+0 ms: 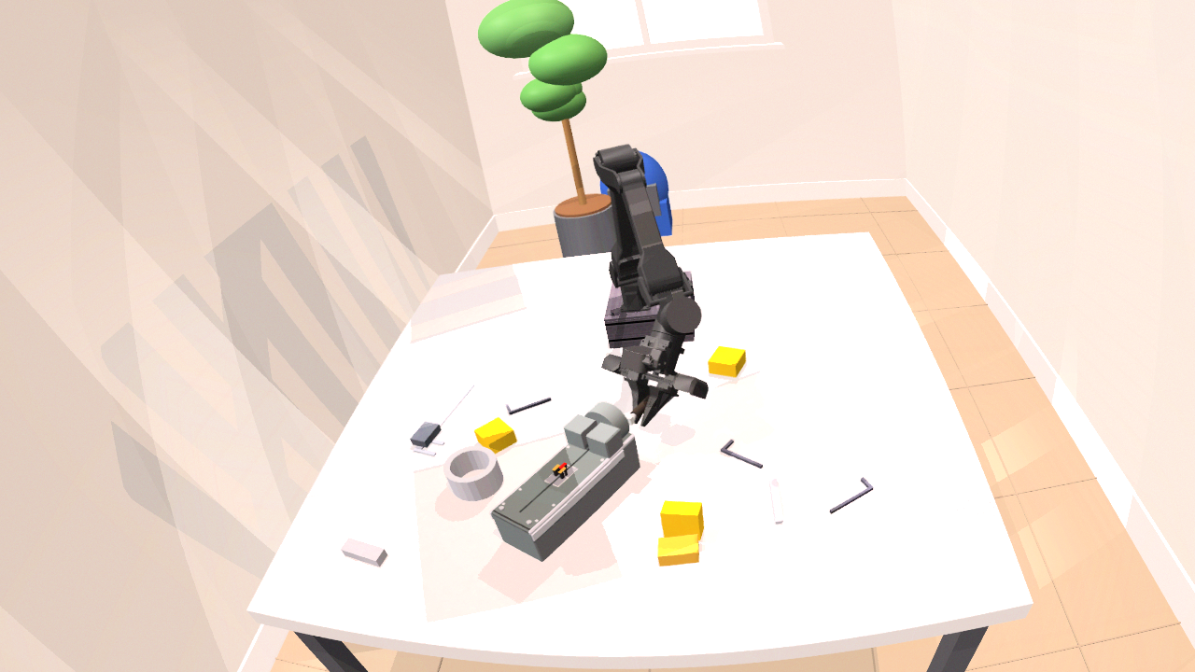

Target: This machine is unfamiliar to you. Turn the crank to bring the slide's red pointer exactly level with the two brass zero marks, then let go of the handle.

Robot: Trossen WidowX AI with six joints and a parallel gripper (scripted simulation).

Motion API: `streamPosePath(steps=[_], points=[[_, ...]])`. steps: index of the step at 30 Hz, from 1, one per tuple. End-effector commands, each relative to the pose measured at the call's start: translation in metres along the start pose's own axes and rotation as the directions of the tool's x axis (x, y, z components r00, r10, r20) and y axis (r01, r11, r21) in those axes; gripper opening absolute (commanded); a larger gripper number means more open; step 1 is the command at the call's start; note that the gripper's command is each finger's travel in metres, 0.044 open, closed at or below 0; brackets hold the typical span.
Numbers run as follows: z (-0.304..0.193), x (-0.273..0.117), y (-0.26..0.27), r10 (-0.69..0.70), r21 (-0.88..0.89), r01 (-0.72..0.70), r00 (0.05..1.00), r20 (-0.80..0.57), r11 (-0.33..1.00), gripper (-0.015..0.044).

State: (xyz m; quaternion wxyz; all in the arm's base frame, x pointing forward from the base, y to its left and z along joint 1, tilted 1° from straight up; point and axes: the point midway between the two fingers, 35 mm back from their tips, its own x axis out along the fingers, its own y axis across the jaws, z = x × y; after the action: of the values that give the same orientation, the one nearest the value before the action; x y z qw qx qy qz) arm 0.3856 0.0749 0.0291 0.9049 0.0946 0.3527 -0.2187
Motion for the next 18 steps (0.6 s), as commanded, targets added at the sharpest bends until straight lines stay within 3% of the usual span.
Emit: streamPosePath(steps=[1, 18], points=[[-0.007, 0.007, 0.001, 0.005, 0.001, -0.005, 1.0, -0.006, 1.0, 0.0], [-0.02, 0.02, -0.01, 0.004, 0.0, -0.004, 1.0, -0.006, 1.0, 0.0]])
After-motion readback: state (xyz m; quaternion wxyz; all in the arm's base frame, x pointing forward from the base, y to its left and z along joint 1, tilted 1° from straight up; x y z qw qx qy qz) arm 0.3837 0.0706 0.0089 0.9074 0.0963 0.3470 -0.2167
